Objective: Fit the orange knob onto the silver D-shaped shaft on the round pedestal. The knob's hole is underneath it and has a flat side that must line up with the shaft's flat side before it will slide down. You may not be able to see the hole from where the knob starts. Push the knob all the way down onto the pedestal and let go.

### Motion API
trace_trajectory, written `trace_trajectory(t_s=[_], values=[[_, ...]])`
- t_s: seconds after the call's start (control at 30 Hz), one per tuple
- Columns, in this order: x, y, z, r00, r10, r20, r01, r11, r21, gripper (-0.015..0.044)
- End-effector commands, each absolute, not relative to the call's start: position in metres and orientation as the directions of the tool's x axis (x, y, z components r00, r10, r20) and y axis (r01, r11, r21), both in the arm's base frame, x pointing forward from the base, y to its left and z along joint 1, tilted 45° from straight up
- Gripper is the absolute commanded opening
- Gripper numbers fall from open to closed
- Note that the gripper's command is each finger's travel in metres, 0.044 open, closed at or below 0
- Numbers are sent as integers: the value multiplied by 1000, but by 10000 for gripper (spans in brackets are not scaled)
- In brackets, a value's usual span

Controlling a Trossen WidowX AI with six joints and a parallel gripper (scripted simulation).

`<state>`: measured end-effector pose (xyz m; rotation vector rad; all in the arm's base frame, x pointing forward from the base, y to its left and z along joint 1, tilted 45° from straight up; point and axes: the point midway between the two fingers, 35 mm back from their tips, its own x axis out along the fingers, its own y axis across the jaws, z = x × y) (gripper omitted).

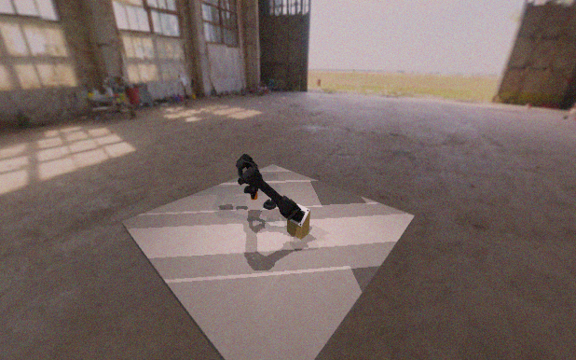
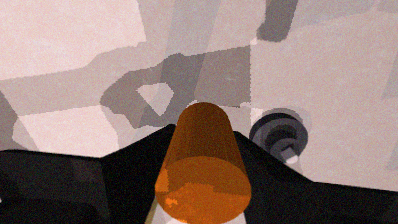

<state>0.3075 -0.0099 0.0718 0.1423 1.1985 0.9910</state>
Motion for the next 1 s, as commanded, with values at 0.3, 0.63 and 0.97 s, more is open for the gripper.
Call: trace_trajectory(t_s=[0.3,0.63,0.97], values=[[319,-35,39,29,696,-717,-570,601,560,0],[323,-51,11,35,695,-718,-557,610,564,0],[324,-66,-18,33,695,-718,-562,607,562,0]])
